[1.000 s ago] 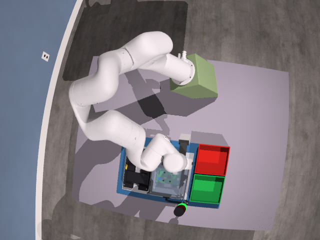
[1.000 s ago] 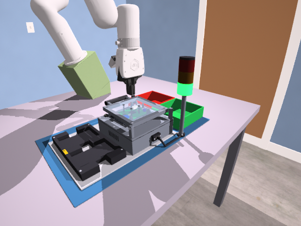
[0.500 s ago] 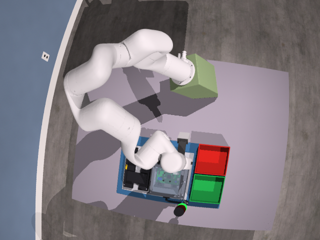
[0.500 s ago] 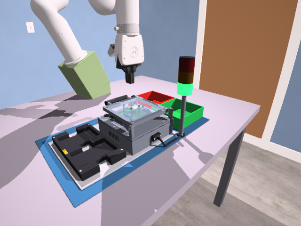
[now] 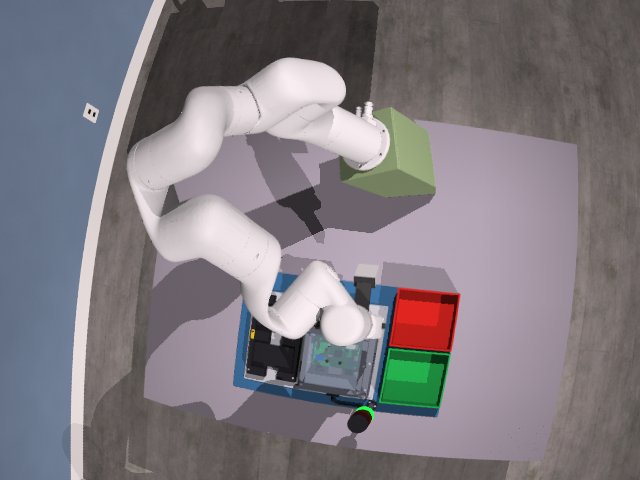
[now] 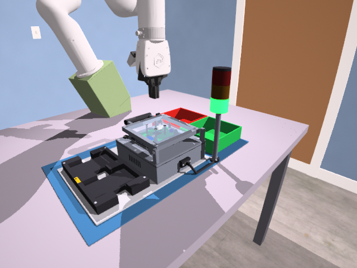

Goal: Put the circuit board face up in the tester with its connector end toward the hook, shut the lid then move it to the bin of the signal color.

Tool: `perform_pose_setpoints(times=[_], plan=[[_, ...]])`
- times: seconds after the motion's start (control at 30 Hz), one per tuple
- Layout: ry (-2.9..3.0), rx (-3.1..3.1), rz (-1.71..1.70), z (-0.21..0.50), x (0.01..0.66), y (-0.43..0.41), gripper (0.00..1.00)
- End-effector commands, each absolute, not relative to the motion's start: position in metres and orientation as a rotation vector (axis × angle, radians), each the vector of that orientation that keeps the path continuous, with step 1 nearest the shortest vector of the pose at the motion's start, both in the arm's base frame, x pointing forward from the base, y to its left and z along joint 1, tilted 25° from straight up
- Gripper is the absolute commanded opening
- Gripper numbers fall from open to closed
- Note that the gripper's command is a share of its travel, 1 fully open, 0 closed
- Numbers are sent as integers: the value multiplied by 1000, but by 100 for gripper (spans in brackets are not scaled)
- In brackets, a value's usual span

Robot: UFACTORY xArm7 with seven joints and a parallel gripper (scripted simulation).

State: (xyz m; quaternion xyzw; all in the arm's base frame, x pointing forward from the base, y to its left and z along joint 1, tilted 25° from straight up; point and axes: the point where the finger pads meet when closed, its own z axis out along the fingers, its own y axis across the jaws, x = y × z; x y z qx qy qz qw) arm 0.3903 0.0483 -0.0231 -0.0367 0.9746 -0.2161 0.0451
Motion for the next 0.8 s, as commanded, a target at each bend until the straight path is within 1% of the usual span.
perform_pose_setpoints(times=[0.0,0.23,0.77], plan=[[2978,-156,-660,-22,391,50,0],[2987,-312,-670,-22,391,50,0],[2941,-950,-696,-22,391,50,0]])
